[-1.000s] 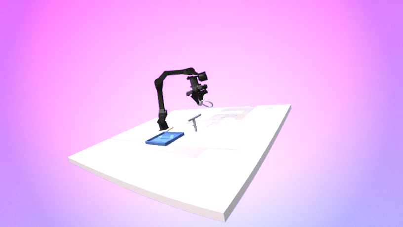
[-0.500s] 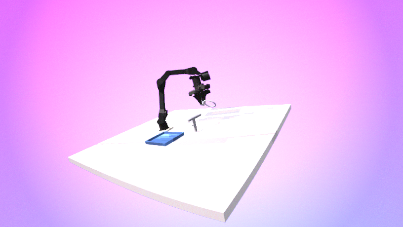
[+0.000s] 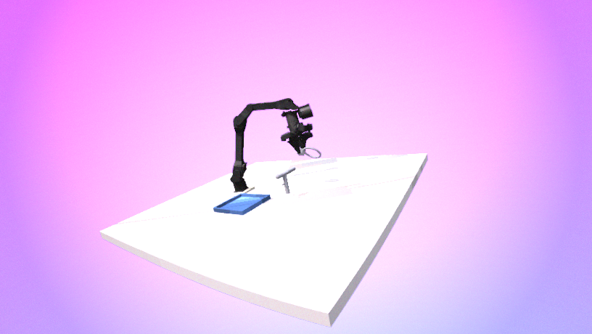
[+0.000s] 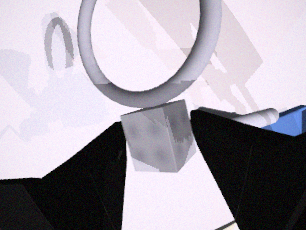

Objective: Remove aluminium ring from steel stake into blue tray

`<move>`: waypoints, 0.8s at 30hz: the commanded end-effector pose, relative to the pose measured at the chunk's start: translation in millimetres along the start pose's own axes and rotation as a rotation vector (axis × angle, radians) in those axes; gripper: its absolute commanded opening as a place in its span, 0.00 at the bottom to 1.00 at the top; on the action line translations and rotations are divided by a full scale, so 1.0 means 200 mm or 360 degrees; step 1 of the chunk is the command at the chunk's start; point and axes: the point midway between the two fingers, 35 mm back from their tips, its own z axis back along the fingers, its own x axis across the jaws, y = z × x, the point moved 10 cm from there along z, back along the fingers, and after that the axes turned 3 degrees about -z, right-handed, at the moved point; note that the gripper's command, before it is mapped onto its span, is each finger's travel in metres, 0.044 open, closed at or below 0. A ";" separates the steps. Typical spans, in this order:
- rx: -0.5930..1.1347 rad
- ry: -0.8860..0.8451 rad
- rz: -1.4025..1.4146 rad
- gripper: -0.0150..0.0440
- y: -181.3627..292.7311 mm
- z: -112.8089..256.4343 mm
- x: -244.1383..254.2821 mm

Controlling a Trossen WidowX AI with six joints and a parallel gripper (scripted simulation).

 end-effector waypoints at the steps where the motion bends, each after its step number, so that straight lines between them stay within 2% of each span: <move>1: -0.0005 -0.0006 0.0003 0.25 -0.03 -0.01 0.00; 6: -0.0011 -0.0005 -0.0020 0.25 -0.03 -0.01 0.00; 24: -0.0154 -0.0017 -0.0636 0.25 0.08 0.01 -0.10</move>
